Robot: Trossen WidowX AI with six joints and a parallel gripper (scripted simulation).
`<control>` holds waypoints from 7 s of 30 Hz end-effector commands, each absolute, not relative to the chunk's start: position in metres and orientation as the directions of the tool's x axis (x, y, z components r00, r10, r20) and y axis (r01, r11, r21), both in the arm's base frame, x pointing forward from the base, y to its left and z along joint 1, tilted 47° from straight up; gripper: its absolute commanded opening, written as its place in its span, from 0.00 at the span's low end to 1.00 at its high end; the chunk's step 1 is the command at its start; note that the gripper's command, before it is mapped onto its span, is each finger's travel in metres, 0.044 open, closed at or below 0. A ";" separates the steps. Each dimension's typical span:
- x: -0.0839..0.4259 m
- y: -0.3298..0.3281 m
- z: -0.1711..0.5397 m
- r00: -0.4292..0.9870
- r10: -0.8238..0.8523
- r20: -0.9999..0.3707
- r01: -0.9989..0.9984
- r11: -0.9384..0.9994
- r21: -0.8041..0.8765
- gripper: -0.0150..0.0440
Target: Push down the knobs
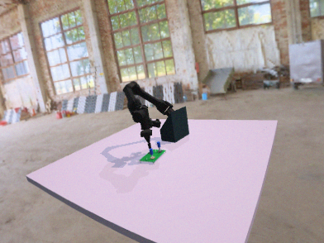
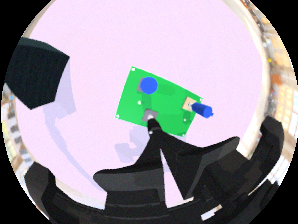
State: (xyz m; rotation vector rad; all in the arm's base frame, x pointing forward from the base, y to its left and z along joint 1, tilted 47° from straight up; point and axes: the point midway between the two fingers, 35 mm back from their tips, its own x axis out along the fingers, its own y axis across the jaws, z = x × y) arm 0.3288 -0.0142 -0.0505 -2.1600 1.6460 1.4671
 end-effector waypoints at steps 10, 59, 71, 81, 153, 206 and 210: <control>0.329 -0.015 -0.050 -0.021 -0.722 -0.692 -0.770 -0.429 0.471 0.25; 0.328 -0.028 -0.062 -0.021 -0.723 -0.691 -0.770 -0.429 0.472 0.25; 0.328 -0.031 -0.065 -0.021 -0.723 -0.691 -0.770 -0.429 0.472 0.25; 0.328 -0.033 -0.067 -0.021 -0.723 -0.691 -0.770 -0.429 0.472 0.25; 0.328 -0.036 -0.070 -0.021 -0.723 -0.691 -0.770 -0.429 0.472 0.25; 0.329 -0.021 -0.055 -0.018 -0.724 -0.690 -0.768 -0.432 0.473 0.39; 0.329 -0.021 -0.055 -0.018 -0.724 -0.690 -0.768 -0.432 0.473 0.57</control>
